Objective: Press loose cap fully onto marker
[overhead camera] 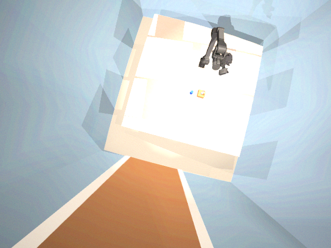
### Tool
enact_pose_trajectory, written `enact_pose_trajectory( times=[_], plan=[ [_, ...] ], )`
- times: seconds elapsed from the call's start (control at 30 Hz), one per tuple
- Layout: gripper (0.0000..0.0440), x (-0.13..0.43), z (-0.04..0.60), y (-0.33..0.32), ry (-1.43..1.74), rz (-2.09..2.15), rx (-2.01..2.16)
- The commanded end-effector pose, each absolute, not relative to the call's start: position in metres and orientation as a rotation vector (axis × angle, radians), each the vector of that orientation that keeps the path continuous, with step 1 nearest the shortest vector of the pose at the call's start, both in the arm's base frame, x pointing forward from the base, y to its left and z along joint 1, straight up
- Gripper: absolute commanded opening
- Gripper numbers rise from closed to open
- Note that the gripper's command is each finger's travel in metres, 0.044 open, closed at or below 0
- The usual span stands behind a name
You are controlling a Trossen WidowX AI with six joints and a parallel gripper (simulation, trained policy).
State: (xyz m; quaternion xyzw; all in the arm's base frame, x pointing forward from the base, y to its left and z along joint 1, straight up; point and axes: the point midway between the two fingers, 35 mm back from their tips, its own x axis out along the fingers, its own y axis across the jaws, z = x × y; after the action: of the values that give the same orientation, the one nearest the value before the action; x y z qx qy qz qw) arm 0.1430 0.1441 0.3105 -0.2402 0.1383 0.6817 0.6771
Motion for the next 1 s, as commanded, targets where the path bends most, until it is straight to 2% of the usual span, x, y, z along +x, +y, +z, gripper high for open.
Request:
enact_pose_trajectory(
  times=[0.0,0.97],
  plan=[
    [0.0325,0.153,0.306,0.14,0.325,1.522,-0.566],
    [0.0324,0.224,0.269,0.1,0.457,1.462,-0.701]
  ],
)
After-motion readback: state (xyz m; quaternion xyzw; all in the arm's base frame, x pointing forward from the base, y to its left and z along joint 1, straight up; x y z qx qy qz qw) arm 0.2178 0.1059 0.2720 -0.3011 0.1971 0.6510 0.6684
